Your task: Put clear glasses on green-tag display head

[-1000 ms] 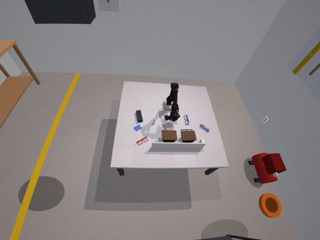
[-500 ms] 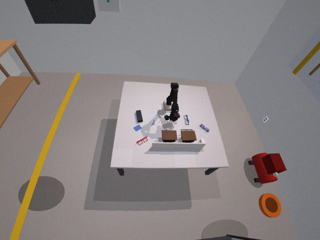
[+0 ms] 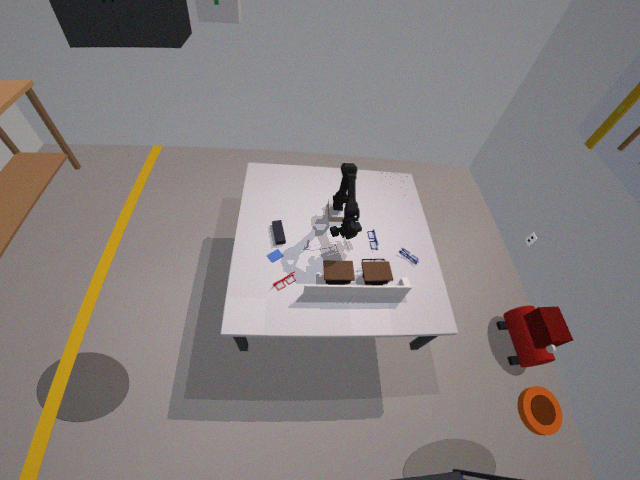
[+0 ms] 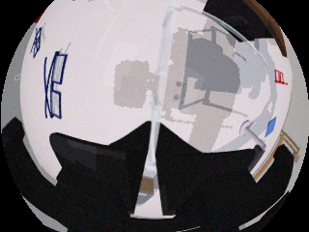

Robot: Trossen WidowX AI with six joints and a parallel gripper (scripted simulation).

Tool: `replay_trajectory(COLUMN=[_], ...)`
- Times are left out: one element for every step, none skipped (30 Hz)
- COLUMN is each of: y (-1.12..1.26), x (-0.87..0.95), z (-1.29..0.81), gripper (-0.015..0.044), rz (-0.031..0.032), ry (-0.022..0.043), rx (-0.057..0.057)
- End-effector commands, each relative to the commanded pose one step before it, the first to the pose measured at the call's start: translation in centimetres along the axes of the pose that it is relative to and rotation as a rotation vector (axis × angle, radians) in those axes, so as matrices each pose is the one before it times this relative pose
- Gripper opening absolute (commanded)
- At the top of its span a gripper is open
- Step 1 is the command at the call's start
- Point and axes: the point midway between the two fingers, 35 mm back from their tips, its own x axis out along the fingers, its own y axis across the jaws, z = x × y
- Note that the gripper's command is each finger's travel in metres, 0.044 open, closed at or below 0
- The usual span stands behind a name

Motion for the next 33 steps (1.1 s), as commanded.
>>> replay_trajectory(y=[-0.104,-0.012,-0.013,-0.014,-0.014,-0.016,-0.022,-0.022,-0.026,-0.047,-0.093,-0.141,-0.186,-0.232,-0.269,-0.284,-0.287,-0.287,-0.286,-0.286,-0.285,-0.284,-0.282,-0.281,-0.279,-0.276,-0.274,-0.271,-0.268,-0.265,-0.261,-0.257,-0.253], x=[-2.607,-0.567,-0.568,-0.57,-0.465,-0.282,-0.094,0.0,0.0,-0.012,-0.023,-0.036,-0.048,-0.061,-0.073,-0.08,-0.083,-0.086,-0.089,-0.092,-0.095,-0.098,-0.101,-0.104,-0.107,-0.11,-0.113,-0.116,-0.119,-0.122,-0.125,-0.128,-0.131], z=[0.07,-0.016,-0.026,-0.041,-0.052,-0.046,-0.022,0.005,0.018,0.002,0.004,0.004,0.003,-0.001,-0.008,-0.017,-0.026,-0.034,-0.043,-0.052,-0.06,-0.069,-0.078,-0.086,-0.095,-0.103,-0.112,-0.12,-0.128,-0.137,-0.145,-0.153,-0.161], gripper=[0.0,0.0,0.0,0.0,0.0,0.0,0.0,0.0,0.0,0.0,0.0,0.0,0.0,0.0,0.0,0.0,0.0,0.0,0.0,0.0,0.0,0.0,0.0,0.0,0.0,0.0,0.0,0.0,0.0,0.0,0.0,0.0,0.0], rz=[-0.0055,-0.00013,-0.00013,-0.00013,-0.00011,-0.00007,-0.00004,-0.00002,-0.00002,0.00113,0.00225,0.00336,0.00437,0.00533,0.00604,0.0062,0.00604,0.00583,0.00561,0.00537,0.00512,0.00486,0.00459,0.0043,0.004,0.0037,0.00338,0.00306,0.00272,0.00238,0.00203,0.00168,0.00132], ry=[-0.00679,0.00037,0.00037,0.00039,0.00033,0.00021,0.00008,0.0,-0.00001,-0.00042,-0.00087,-0.00139,-0.00196,-0.00263,-0.00332,-0.00381,-0.00415,-0.00446,-0.00475,-0.00504,-0.00531,-0.00558,-0.00583,-0.00607,-0.00629,-0.00651,-0.0067,-0.00689,-0.00706,-0.00721,-0.00735,-0.00748,-0.00758], rx=[0.002,0.0002,0.0002,0.0002,0.0002,0.0001,0.0,0.0,0.0,-0.0033,-0.0065,-0.0098,-0.013,-0.0161,-0.0187,-0.0197,-0.0198,-0.0198,-0.0198,-0.0199,-0.0199,-0.0199,-0.0199,-0.0199,-0.02,-0.02,-0.02,-0.02,-0.02,-0.0201,-0.0201,-0.0201,-0.0201])
